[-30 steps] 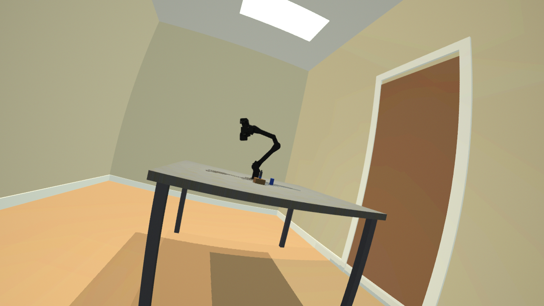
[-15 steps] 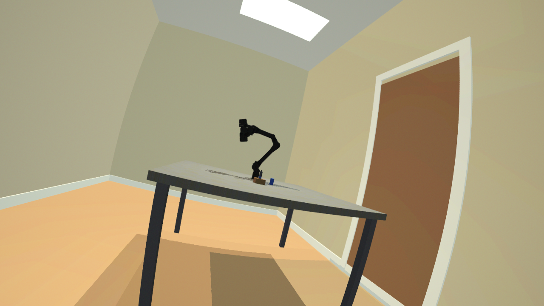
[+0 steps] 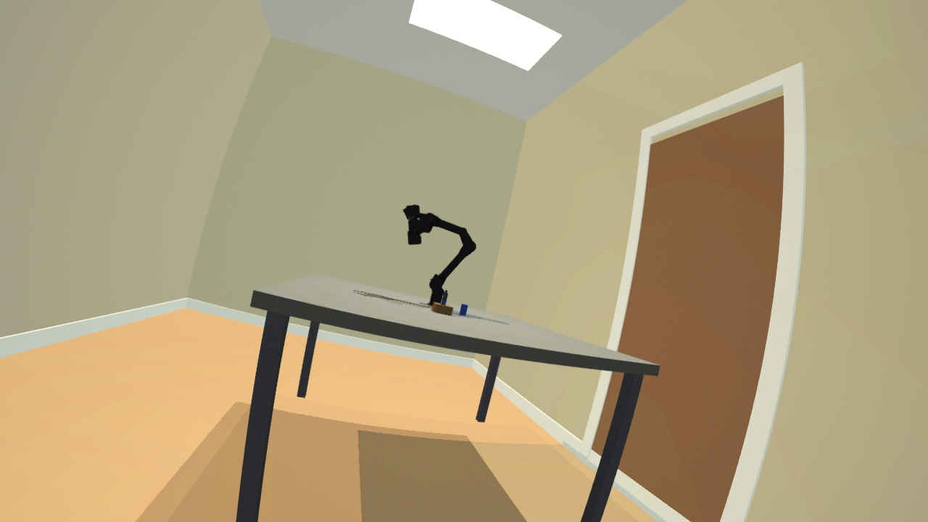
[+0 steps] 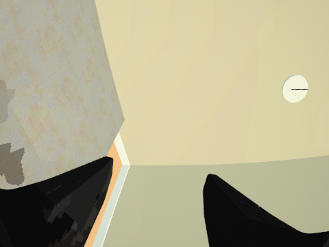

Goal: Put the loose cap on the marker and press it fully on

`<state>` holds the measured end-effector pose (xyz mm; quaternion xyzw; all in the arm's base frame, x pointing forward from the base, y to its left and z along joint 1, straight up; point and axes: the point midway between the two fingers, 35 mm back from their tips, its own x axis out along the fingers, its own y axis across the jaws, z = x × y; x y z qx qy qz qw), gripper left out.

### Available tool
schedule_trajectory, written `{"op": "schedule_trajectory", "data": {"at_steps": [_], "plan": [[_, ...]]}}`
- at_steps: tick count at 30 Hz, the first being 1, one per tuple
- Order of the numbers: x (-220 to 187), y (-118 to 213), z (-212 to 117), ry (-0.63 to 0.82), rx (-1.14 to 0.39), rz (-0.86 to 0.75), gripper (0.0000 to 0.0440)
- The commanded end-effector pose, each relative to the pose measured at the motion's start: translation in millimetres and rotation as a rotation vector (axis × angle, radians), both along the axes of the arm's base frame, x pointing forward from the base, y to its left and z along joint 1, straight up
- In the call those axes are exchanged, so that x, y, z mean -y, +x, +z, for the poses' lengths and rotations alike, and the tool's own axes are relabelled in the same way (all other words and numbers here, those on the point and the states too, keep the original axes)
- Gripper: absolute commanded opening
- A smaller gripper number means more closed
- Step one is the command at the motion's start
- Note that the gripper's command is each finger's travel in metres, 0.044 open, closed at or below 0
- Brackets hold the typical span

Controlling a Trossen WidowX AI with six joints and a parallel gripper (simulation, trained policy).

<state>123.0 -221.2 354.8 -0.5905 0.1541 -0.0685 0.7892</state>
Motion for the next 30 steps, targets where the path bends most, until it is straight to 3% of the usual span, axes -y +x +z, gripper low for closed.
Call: {"op": "schedule_trajectory", "data": {"at_steps": [1, 30], "plan": [[2.8, 7.0, -7.6, 0.010, -0.028, 0.024, 0.0237], [-4.7, 56.1, -47.8, 0.020, -0.218, 0.211, 0.0282]]}}
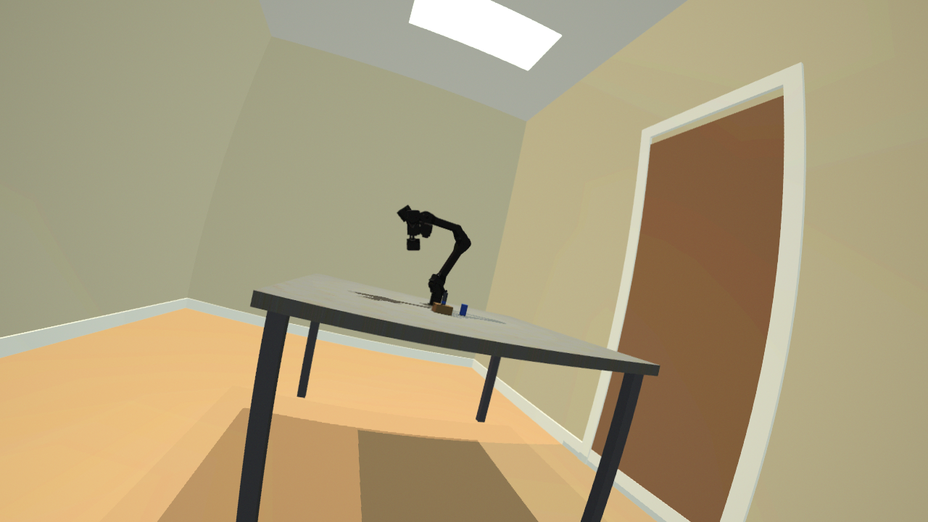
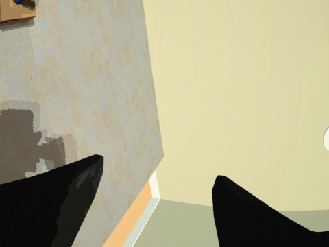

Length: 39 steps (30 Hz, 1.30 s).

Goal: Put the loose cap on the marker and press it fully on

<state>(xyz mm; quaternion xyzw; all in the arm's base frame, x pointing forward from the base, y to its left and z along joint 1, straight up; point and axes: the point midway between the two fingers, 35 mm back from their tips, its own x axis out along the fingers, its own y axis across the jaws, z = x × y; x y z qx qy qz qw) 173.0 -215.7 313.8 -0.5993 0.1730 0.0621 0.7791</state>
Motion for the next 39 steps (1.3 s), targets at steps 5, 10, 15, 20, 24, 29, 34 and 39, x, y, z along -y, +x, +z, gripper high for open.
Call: {"op": "schedule_trajectory", "data": {"at_steps": [5, 10, 15, 20, 24, 29, 34, 39], "plan": [[-2.0, 14.5, -14.0, 0.002, -0.065, 0.061, 0.0288], [-5.2, 22.9, -21.2, 0.000, -0.101, 0.098, 0.0293], [-8.9, 31.1, -28.4, -0.002, -0.137, 0.136, 0.0298], [-13.0, 39.1, -35.5, -0.004, -0.173, 0.174, 0.0302], [-16.6, 45.4, -41.2, -0.006, -0.203, 0.204, 0.0305], [-21.6, 53.1, -48.4, -0.007, -0.240, 0.243, 0.0307], [-27.1, 60.4, -55.8, -0.006, -0.278, 0.281, 0.0309], [-33.2, 67.4, -63.3, -0.005, -0.315, 0.318, 0.0309]]}}
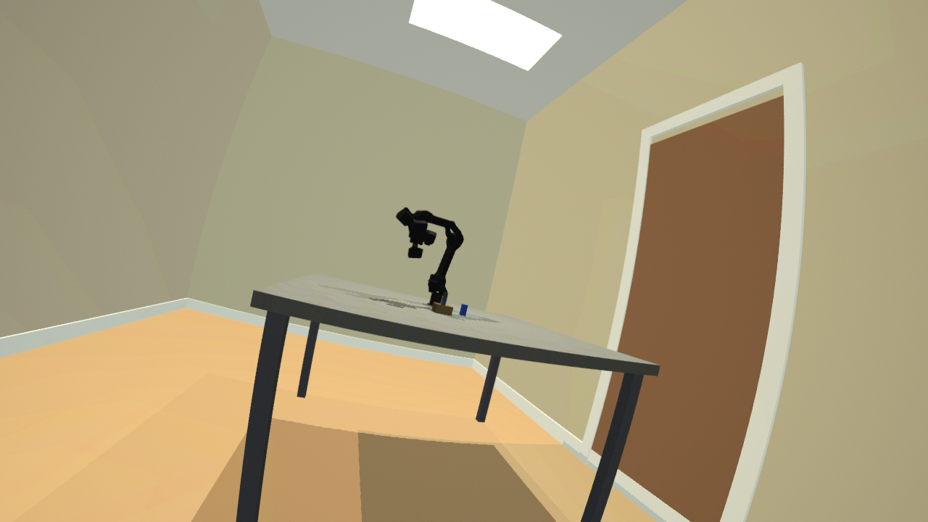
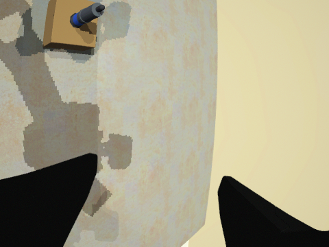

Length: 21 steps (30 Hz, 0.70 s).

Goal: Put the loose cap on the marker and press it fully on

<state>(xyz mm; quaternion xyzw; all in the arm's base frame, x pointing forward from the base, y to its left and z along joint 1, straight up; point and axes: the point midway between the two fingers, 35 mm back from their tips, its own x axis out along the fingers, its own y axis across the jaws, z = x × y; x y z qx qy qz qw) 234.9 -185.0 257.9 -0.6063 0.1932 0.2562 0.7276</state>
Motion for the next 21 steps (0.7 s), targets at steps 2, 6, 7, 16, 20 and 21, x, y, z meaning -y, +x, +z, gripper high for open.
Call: {"op": "schedule_trajectory", "data": {"at_steps": [2, 6, 7, 16, 20, 21], "plan": [[-5.0, 8.2, -10.3, 0.003, -0.048, 0.043, 0.0310], [-10.3, 13.3, -16.0, 0.003, -0.079, 0.072, 0.0310], [-11.7, 14.5, -17.4, 0.003, -0.087, 0.079, 0.0310], [-24.6, 24.9, -29.2, 0.000, -0.157, 0.142, 0.0309], [-30.6, 29.1, -34.0, -0.002, -0.188, 0.170, 0.0310], [-32.1, 30.1, -35.2, -0.003, -0.195, 0.176, 0.0310]]}}
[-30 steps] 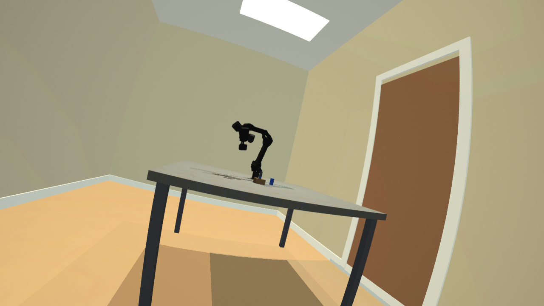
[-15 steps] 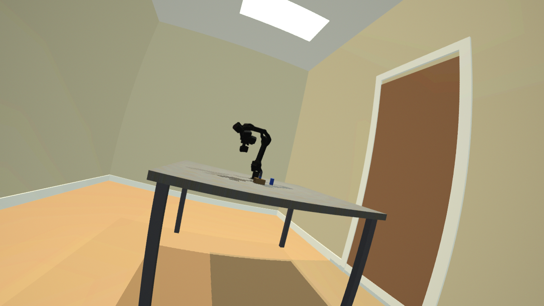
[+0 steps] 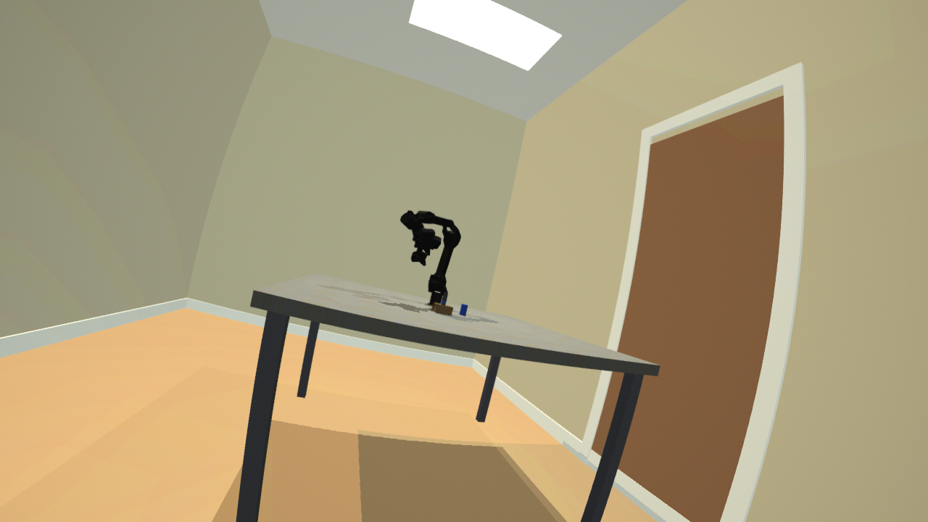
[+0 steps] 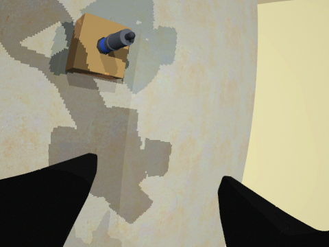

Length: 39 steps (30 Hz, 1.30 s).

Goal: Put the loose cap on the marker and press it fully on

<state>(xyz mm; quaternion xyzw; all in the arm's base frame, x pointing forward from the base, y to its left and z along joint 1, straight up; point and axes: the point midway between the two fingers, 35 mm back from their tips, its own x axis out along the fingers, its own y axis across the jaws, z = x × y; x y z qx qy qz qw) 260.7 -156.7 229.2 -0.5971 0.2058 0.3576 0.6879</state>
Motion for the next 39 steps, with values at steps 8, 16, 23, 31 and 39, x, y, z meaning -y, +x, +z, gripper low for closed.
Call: {"op": "schedule_trajectory", "data": {"at_steps": [8, 16, 23, 31, 39], "plan": [[-16.3, 11.6, -15.2, -0.010, -0.095, 0.080, 0.0310], [-29.5, 17.7, -22.7, -0.024, -0.155, 0.132, 0.0312], [-41.5, 22.1, -28.5, -0.040, -0.205, 0.178, 0.0313], [-55.3, 26.3, -34.7, -0.062, -0.262, 0.228, 0.0315], [-68.8, 29.6, -41.1, -0.086, -0.317, 0.276, 0.0316]]}}
